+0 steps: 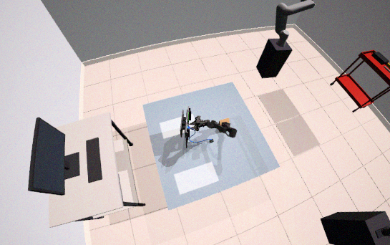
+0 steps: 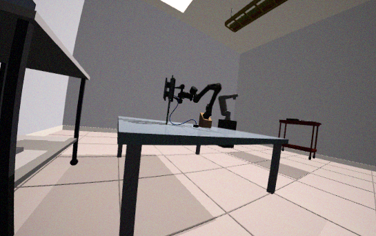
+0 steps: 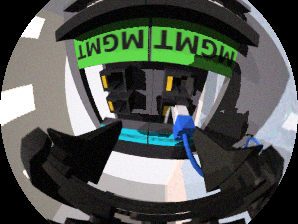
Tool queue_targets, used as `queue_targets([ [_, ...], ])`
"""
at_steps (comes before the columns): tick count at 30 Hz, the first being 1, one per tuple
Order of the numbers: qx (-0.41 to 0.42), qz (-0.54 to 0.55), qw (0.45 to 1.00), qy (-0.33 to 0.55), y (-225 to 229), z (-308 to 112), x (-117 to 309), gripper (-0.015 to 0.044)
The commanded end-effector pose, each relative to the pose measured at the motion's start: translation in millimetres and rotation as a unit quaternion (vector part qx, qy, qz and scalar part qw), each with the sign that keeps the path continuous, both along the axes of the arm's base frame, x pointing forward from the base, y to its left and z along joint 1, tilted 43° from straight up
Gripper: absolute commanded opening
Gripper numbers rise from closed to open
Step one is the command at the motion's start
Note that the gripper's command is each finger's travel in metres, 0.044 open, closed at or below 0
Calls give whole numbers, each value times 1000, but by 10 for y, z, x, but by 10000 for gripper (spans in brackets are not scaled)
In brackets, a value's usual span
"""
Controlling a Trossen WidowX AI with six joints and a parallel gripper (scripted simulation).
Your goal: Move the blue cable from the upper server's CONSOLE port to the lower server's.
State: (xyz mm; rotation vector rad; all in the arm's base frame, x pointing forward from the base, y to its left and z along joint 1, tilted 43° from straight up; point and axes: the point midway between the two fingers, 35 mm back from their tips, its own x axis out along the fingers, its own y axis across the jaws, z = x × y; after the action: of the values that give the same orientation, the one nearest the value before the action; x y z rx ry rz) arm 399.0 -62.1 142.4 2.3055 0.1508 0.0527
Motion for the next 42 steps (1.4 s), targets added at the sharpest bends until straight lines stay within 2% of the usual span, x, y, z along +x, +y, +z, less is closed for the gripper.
queue_targets([
  [1,-1,3,1000,2,4,7,-34,440],
  [42,-1,3,1000,2,-127,-42,-68,440],
])
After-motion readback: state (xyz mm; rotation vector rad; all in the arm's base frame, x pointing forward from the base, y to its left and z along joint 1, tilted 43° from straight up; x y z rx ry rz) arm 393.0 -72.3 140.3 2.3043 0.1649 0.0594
